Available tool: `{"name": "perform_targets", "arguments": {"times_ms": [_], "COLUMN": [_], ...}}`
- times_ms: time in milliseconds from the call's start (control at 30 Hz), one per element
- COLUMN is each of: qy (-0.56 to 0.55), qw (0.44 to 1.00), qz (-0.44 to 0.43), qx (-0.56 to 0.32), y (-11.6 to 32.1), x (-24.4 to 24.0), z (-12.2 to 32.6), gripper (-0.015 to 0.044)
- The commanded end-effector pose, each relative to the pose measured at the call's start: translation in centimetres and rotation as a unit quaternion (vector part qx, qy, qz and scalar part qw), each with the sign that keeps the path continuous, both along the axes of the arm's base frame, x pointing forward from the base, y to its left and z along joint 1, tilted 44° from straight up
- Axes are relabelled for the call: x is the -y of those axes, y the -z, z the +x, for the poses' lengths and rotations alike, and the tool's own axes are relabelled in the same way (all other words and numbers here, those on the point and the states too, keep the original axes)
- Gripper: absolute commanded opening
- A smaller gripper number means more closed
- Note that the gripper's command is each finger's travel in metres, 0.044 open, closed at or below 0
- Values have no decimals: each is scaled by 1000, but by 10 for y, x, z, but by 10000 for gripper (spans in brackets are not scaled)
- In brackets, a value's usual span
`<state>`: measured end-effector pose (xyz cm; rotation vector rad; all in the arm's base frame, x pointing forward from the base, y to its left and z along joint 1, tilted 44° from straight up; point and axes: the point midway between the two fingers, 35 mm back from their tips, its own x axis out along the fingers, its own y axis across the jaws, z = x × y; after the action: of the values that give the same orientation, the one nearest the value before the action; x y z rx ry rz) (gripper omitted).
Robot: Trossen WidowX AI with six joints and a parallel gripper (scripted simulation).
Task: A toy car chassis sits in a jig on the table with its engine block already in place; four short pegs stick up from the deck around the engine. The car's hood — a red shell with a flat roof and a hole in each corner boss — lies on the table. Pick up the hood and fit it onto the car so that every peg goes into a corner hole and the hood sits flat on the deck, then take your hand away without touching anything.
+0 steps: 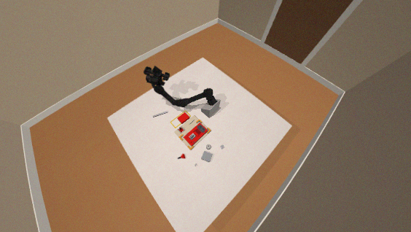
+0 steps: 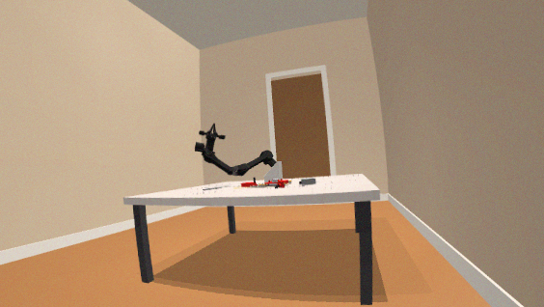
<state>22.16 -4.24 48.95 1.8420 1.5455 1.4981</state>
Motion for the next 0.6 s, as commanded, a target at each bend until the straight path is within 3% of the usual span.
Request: {"name": "perform_targets", "arguments": {"times_ms": [0, 500, 567], "qy": [1, 175, 197], "qw": [1000, 958, 947], "qz": [0, -82, -98], "qx": [2, 212, 234], "y": [0, -30, -30], "x": [0, -31, -39], "z": [-1, -101, -109], "gripper": [26, 420, 440]}}
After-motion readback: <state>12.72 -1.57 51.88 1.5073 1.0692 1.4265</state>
